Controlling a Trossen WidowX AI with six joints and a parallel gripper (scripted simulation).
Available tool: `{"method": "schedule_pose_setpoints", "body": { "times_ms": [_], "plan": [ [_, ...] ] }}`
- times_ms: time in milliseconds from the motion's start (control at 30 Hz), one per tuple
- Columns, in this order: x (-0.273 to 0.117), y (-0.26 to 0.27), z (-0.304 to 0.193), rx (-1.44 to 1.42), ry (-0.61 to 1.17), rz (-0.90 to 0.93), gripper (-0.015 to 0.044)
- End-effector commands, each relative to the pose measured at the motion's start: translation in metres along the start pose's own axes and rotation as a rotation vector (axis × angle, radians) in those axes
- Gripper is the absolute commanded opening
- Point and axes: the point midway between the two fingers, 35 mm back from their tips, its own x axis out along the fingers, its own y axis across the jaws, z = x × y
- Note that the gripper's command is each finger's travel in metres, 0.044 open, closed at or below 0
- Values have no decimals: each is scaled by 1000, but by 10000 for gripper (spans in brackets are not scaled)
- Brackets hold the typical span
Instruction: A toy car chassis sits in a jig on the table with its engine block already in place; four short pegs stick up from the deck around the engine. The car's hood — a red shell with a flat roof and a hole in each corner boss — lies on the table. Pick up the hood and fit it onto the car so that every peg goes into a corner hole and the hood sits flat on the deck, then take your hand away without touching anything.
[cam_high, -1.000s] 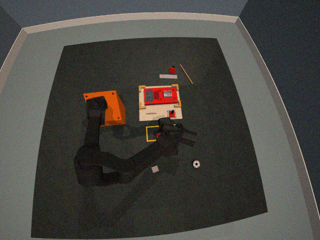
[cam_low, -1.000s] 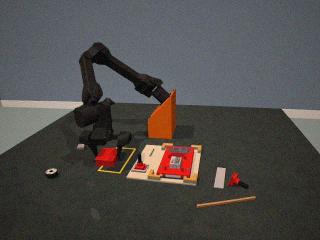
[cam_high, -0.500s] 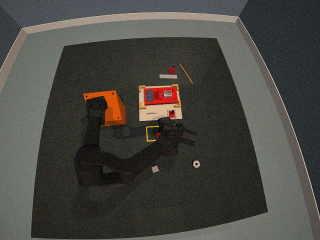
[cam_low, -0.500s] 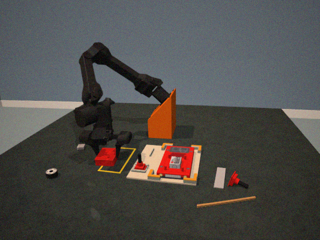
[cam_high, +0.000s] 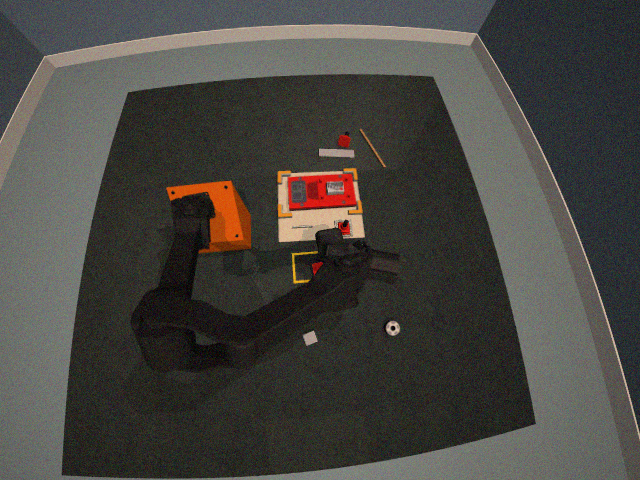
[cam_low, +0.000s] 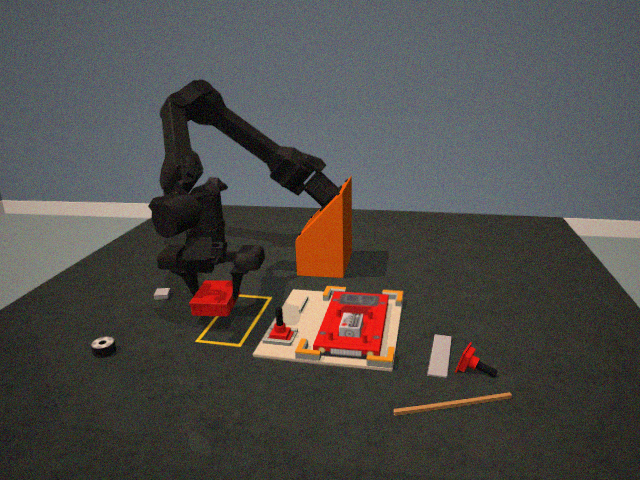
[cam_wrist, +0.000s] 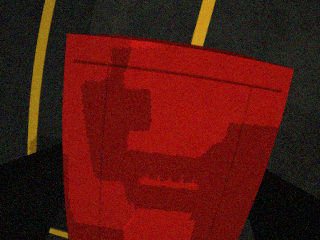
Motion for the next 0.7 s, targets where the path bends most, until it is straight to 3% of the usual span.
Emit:
{"method": "schedule_pose_setpoints", "body": {
  "times_ms": [0, 667],
  "plan": [
    [-14, -4, 1, 12, -9, -9, 0],
    [-65, -4, 1, 12, -9, -7, 0]
  ]
}}
